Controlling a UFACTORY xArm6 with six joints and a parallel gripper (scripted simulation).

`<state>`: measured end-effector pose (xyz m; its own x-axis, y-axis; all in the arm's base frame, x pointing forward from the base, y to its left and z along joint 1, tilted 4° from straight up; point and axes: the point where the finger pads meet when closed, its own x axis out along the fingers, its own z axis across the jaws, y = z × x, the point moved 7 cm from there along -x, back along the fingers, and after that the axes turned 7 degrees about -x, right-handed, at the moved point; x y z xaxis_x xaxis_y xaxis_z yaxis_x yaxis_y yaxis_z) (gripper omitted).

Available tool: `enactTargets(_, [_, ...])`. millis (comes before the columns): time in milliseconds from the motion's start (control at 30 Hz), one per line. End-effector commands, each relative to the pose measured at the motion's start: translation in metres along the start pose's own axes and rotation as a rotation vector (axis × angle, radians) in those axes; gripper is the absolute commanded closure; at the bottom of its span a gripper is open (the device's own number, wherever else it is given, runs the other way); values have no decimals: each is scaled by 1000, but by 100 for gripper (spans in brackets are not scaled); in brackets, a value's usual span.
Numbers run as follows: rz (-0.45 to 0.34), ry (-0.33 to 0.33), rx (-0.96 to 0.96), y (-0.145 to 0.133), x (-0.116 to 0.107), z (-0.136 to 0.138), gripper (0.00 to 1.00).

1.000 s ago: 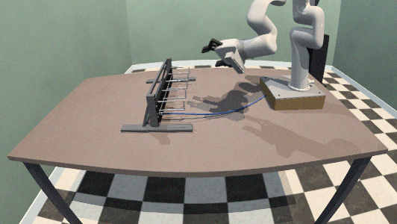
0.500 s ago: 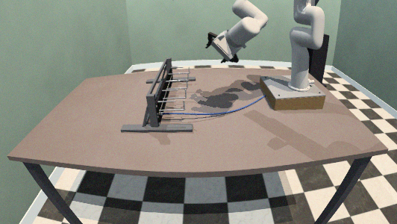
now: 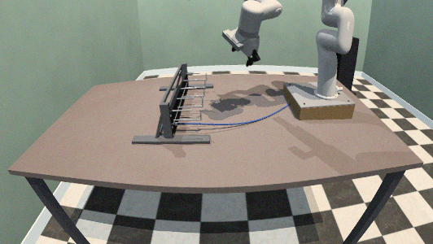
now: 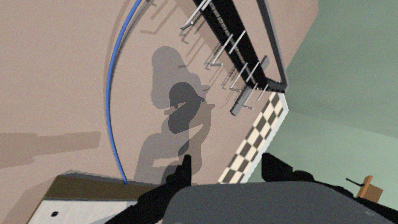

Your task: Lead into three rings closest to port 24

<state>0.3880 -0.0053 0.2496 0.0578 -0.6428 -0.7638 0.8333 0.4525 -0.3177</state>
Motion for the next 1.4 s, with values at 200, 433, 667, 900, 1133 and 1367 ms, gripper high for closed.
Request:
enactTargets(200, [30, 258, 172, -8, -12, 12, 0])
enactTargets(433, [98, 484, 327, -10, -32, 25, 0])
enactTargets(667, [183, 674, 467, -10, -54, 42, 0])
enactTargets(900, [130, 698, 657, -11, -37, 41, 0])
enactTargets(1133, [49, 714, 909, -15, -13, 37, 0])
enactTargets(1367, [-24, 723, 1130, -19, 8, 33, 0])
